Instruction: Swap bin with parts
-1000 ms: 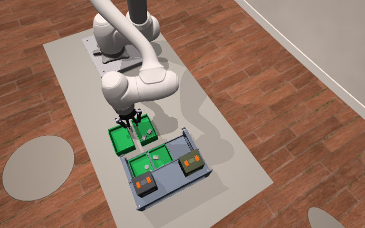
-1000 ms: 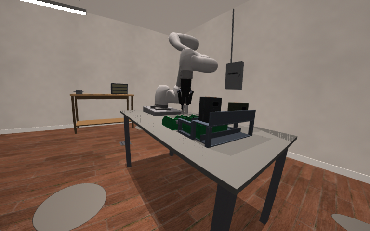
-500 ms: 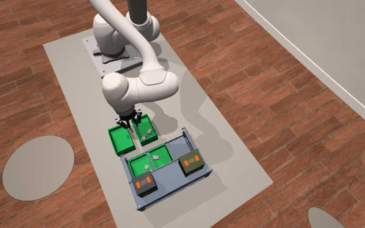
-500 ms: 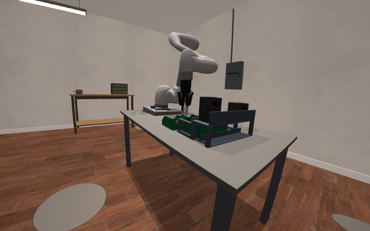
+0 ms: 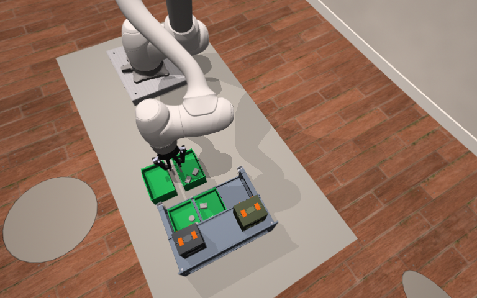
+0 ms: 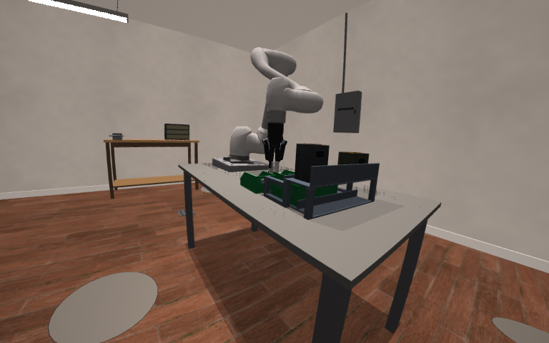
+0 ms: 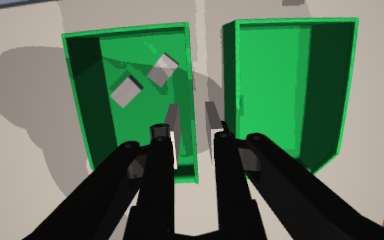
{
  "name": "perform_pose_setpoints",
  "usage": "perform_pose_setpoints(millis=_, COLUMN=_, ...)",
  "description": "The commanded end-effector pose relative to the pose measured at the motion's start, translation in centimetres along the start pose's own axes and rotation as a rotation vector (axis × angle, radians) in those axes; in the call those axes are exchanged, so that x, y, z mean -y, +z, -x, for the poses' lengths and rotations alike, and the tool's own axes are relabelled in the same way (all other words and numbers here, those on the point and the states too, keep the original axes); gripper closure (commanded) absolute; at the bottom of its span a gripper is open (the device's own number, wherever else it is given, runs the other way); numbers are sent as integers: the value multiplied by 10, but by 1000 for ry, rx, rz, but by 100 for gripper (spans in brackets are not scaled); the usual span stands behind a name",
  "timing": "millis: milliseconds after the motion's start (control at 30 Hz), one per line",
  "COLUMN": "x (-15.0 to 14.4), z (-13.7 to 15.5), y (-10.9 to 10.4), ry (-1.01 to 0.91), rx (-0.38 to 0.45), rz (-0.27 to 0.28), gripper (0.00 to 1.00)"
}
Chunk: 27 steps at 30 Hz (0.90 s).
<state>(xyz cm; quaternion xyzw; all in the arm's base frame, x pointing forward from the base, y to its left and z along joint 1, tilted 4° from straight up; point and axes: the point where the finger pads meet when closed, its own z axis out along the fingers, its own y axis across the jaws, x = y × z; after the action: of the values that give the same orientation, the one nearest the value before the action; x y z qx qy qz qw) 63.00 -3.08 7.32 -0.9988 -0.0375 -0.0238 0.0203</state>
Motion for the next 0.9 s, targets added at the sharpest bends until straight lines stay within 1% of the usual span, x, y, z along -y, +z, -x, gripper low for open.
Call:
perform_pose_setpoints(millis=0, x=0, z=0, y=6, ry=0, rx=0, rz=0, gripper=76)
perform_pose_setpoints(millis=267, x=0, z=0, y=14, ry=0, rx=0, rz=0, gripper=76)
perform_pose_setpoints(millis=867, x=0, z=0, y=17, ry=0, rx=0, rz=0, gripper=76)
